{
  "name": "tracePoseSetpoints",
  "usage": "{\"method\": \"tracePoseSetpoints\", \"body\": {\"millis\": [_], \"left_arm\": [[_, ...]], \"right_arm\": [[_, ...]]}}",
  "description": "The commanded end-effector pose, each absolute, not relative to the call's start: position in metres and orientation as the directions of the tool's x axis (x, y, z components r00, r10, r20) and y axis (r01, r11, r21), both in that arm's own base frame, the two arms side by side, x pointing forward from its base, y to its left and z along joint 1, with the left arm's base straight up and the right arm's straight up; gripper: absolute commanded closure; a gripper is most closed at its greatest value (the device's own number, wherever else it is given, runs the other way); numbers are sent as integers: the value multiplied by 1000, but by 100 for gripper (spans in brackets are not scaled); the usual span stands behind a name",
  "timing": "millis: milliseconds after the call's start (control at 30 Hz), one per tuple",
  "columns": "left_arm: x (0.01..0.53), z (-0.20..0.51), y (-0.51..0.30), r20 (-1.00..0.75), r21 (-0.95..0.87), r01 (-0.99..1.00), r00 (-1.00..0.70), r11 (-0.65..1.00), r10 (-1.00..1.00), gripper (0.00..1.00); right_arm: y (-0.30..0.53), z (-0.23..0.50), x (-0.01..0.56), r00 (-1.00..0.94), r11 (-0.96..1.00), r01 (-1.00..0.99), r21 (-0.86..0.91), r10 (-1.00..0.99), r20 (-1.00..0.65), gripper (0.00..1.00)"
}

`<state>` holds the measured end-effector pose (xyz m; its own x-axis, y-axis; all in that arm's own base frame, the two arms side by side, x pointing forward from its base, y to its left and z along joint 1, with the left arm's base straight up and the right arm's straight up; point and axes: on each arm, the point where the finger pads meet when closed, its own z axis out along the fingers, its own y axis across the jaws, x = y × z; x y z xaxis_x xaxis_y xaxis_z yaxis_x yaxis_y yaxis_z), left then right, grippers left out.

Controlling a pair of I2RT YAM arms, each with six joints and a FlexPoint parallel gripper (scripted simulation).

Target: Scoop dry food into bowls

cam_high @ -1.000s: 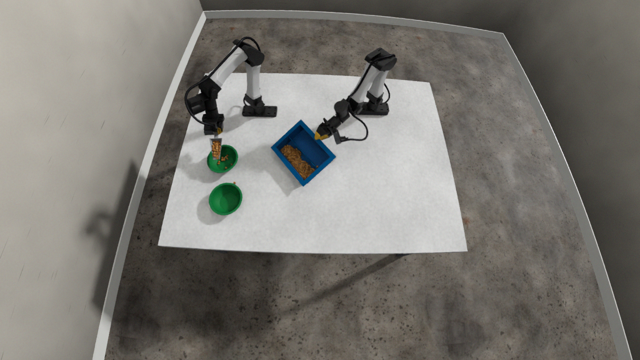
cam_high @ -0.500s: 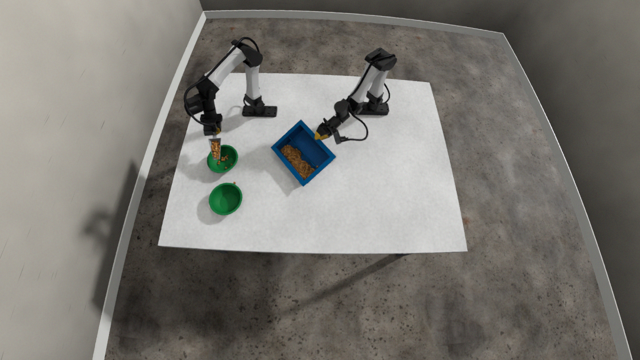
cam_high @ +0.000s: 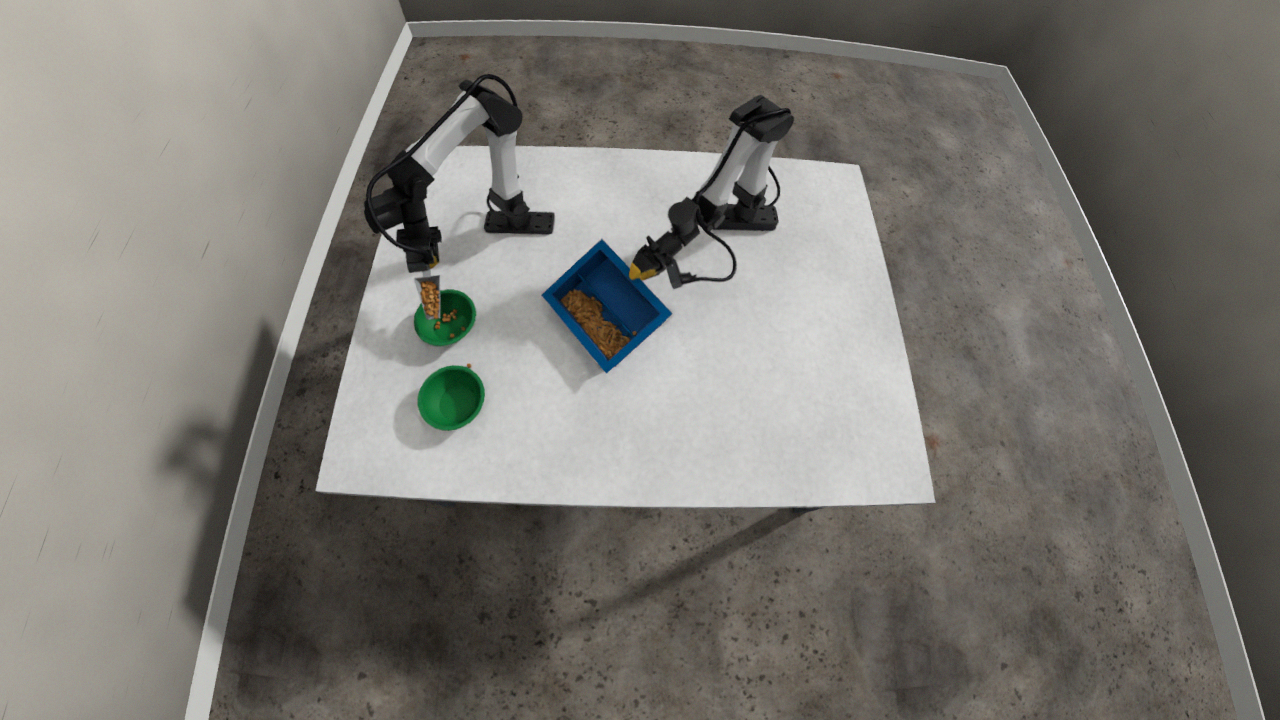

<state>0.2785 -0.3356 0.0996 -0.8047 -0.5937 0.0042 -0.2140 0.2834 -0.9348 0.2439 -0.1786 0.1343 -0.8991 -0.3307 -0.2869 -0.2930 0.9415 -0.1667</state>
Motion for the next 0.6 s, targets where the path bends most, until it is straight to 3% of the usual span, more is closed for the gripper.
{"method": "tracePoseSetpoints", "body": {"millis": [0,500,567], "left_arm": [[281,128,-346,-12,-962,-148,-819,231,-574,100],[281,128,-346,-12,-962,-148,-819,231,-574,100],[281,128,-346,-12,-962,-148,-819,231,-574,100]], "right_arm": [[-181,140,248,-888,926,-330,-180,-370,-273,100],[-188,144,253,-863,891,-404,-208,-447,-237,100],[-182,144,247,-880,926,-315,-211,-368,-301,100]]}}
